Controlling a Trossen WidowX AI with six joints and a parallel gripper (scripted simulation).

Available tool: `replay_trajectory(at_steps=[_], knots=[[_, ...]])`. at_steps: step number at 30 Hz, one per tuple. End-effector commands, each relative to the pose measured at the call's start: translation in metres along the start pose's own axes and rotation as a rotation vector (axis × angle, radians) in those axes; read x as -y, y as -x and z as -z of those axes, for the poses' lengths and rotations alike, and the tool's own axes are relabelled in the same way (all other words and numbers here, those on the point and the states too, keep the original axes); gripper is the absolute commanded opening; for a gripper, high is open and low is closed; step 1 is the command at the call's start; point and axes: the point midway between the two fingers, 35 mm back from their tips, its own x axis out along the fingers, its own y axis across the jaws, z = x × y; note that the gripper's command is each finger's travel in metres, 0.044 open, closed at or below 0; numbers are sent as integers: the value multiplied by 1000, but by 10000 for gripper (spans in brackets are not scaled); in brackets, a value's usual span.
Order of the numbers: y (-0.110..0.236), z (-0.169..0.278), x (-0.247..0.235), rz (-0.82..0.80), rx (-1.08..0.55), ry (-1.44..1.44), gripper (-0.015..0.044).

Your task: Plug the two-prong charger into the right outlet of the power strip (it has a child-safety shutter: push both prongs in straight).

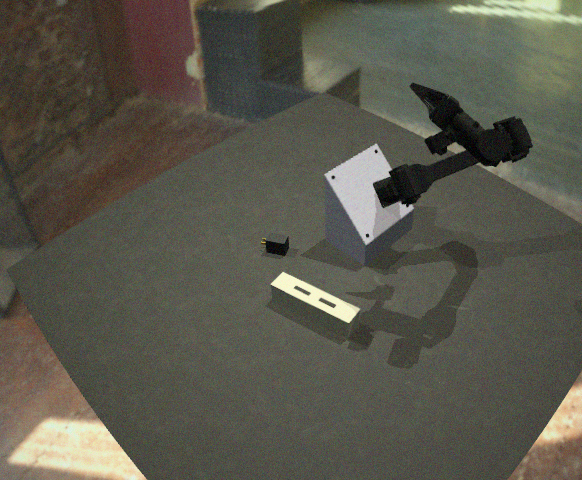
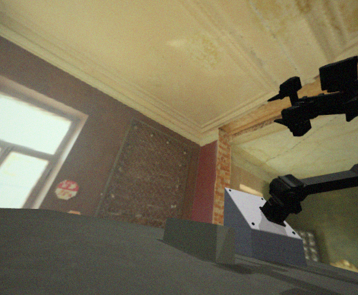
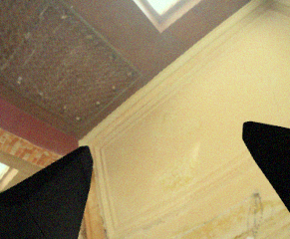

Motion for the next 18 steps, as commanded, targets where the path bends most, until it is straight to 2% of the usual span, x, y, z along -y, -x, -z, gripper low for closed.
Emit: replay_trajectory(at_steps=[1, 2, 18], knots=[[0, -1, 0, -1, 1, -1, 426], [-1, -2, 1, -4, 6, -3, 440], [-25, -57, 21, -126, 140, -94, 440]])
